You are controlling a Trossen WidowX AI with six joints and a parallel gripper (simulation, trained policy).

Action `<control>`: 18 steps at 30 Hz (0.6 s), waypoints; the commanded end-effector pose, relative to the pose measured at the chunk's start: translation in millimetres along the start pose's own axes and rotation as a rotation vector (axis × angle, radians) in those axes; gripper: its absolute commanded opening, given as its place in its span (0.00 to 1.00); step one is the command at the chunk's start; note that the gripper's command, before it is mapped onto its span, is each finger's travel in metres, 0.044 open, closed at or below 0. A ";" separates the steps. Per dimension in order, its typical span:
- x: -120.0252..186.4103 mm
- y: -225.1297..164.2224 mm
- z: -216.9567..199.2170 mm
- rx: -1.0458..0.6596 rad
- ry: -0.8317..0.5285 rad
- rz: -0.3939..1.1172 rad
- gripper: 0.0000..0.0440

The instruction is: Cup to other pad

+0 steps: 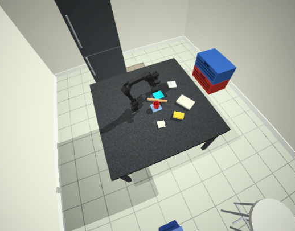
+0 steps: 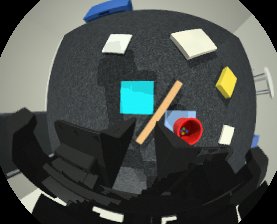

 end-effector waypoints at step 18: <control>-26.4 0.3 -20.1 0.060 -0.060 0.299 0.24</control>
Point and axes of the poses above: the point midway between the two fingers, 35 mm back from their tips, its own x axis back along the fingers, its own z axis across the jaws, y = z × x, the point moved 9 cm from there along x, back along the fingers, and after that the axes turned 12 degrees about x, right-handed, at the moved point
